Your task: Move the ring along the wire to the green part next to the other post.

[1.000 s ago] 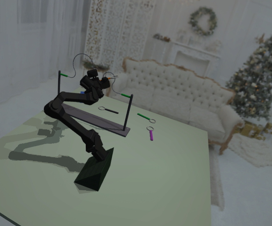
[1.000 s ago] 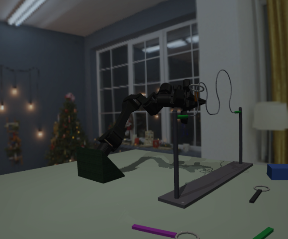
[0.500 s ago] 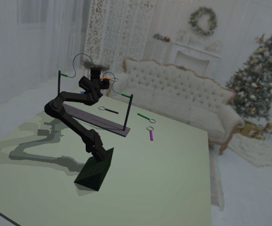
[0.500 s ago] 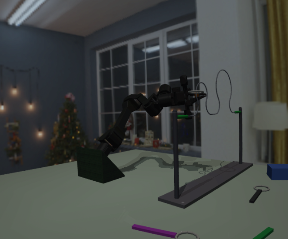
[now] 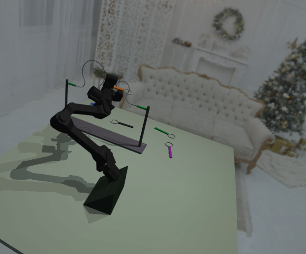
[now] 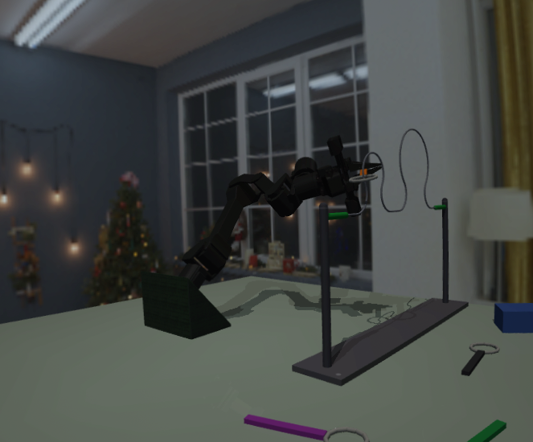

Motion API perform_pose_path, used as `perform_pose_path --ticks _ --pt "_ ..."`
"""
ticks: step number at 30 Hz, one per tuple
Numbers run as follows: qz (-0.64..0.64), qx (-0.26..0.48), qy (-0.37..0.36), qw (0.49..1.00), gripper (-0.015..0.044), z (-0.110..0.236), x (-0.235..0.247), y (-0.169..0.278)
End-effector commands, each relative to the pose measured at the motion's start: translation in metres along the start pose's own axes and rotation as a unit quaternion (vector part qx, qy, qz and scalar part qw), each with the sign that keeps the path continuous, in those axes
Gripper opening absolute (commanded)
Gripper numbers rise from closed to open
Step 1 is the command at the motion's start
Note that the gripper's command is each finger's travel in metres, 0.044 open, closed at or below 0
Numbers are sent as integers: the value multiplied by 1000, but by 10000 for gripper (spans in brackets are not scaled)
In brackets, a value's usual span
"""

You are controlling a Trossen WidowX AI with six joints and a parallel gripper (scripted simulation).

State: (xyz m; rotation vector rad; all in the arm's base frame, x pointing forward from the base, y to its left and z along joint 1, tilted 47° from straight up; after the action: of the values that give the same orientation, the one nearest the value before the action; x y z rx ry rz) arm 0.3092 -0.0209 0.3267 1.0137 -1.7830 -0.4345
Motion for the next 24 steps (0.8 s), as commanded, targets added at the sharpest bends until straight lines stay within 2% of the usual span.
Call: perform_pose_path --ticks 1,11,24 --pt "-26 -5 -14 1000 -150 -1 0 1" --pt "-30 -5 -17 999 -150 -1 -9 4" --pt "47 13 23 999 -150 3 -34 8"
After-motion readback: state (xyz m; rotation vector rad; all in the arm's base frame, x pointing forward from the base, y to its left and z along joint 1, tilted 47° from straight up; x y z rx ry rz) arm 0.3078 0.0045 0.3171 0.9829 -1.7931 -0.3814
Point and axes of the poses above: the point midway between the two fingers, 35 mm back from their tips, its own z axis back along the fingers, its own x axis across the jaws, y = z × x, the point moved 8 cm from there along z, back along the fingers, and after that the axes turned 10 degrees about z, right-handed, at the moved point
